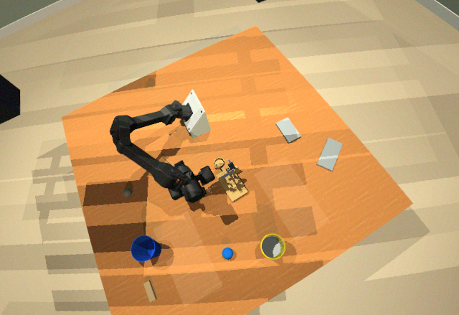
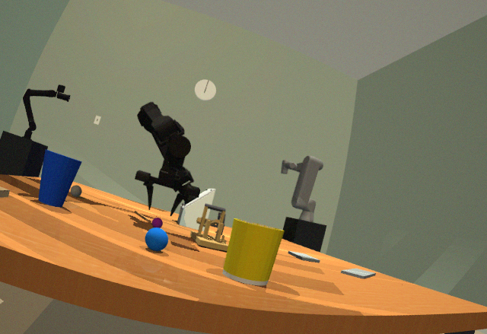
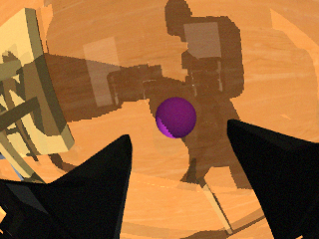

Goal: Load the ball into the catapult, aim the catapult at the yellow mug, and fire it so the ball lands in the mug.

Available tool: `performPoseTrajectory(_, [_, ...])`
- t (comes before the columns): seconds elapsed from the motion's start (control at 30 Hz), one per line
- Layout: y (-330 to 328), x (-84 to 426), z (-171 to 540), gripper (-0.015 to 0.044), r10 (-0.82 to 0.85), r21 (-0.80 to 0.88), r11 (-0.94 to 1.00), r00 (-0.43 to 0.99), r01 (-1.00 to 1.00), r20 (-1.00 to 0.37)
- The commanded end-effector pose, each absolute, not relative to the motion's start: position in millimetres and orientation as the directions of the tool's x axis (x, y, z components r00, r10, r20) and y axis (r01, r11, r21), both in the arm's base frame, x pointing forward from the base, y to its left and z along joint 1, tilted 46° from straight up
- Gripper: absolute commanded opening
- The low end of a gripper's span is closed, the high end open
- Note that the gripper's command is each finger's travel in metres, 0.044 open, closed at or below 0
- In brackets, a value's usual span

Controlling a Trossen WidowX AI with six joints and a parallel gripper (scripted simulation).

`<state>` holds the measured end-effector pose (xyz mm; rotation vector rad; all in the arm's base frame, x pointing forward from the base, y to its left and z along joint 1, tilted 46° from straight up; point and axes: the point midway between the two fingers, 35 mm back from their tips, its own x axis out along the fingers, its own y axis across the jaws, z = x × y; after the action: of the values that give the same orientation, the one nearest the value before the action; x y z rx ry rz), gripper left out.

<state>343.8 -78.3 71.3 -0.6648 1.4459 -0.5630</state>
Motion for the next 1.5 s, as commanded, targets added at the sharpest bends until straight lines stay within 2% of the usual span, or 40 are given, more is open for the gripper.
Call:
performPoseTrajectory(0.0, [-84.8,343.0,65.3,0.0300,-0.712,-0.714,0.699,0.051,-0.049,-0.700])
performPoseTrajectory(0.63, [-105.2,343.9,45.6,0.0300,-0.713,-0.715,0.697,0.052,-0.051,-0.699])
performPoseTrajectory(0.87, [-105.2,343.9,45.6,0.0116,-0.713,-0.715,0.697,0.052,-0.051,-0.699])
performPoseTrajectory(1.1, [-105.2,343.9,45.6,0.0070,-0.713,-0.715,0.697,0.052,-0.051,-0.699])
performPoseTrajectory(1.2, [-102.1,344.5,48.2,0.0000,-0.712,-0.714,0.698,0.052,-0.051,-0.700])
performPoseTrajectory(1.47, [-63.8,347.1,82.2,0.0000,-0.705,-0.707,0.705,0.052,-0.052,-0.707])
